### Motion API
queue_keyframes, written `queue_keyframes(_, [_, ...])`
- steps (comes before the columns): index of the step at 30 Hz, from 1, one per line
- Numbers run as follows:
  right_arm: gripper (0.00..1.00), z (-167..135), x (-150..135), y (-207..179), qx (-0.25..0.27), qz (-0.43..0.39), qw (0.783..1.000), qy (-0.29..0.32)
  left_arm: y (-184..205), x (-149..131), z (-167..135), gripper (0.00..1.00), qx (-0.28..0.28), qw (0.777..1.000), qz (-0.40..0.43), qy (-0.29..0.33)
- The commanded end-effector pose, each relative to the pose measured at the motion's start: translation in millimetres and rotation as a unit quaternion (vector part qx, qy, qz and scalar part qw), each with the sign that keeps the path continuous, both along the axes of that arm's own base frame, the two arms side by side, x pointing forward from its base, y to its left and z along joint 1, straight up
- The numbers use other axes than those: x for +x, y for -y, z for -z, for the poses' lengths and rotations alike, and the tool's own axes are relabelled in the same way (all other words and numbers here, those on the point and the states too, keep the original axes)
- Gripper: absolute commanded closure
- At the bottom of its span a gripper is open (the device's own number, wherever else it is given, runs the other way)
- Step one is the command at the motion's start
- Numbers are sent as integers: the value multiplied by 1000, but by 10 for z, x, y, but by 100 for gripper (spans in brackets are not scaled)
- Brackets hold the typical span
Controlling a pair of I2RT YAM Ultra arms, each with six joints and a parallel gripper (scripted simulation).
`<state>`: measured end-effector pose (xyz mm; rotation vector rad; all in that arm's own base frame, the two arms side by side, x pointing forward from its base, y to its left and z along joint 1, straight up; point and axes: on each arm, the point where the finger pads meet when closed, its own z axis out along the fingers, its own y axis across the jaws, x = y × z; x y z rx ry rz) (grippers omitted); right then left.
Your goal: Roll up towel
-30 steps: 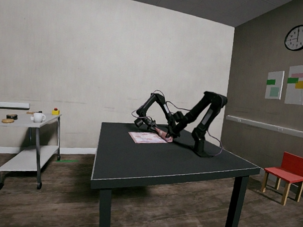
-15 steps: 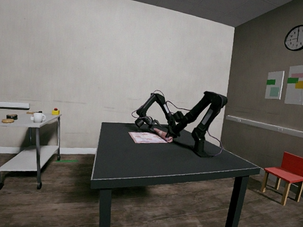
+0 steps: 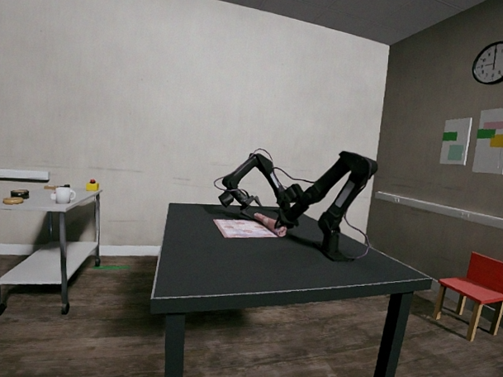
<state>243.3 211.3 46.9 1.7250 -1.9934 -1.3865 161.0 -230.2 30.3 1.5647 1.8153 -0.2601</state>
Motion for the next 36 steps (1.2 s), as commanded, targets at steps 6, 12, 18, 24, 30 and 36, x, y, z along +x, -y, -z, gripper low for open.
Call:
queue_keyframes(6, [15, -269, 241, 170, 7, -18, 1000, 3, 26, -50, 9, 72, -13, 996, 9, -93])
queue_keyframes(12, [13, -286, 240, 166, 11, -16, 999, 26, 26, -50, -9, 72, -32, 984, 10, -176])
queue_keyframes(18, [11, -299, 180, 108, 23, -11, 994, 105, 26, -50, -26, 72, -49, 967, 10, -250])
queue_keyframes(24, [9, -318, 94, 24, 39, -3, 975, 219, 26, -50, -42, 72, -65, 944, 11, -322])
queue_keyframes(30, [7, -343, -18, -85, 59, 4, 935, 348, 26, -50, -60, 72, -82, 913, 11, -400])
queue_keyframes(36, [6, -357, -86, -151, 70, 7, 905, 421, 26, -50, -70, 72, -92, 892, 11, -443])
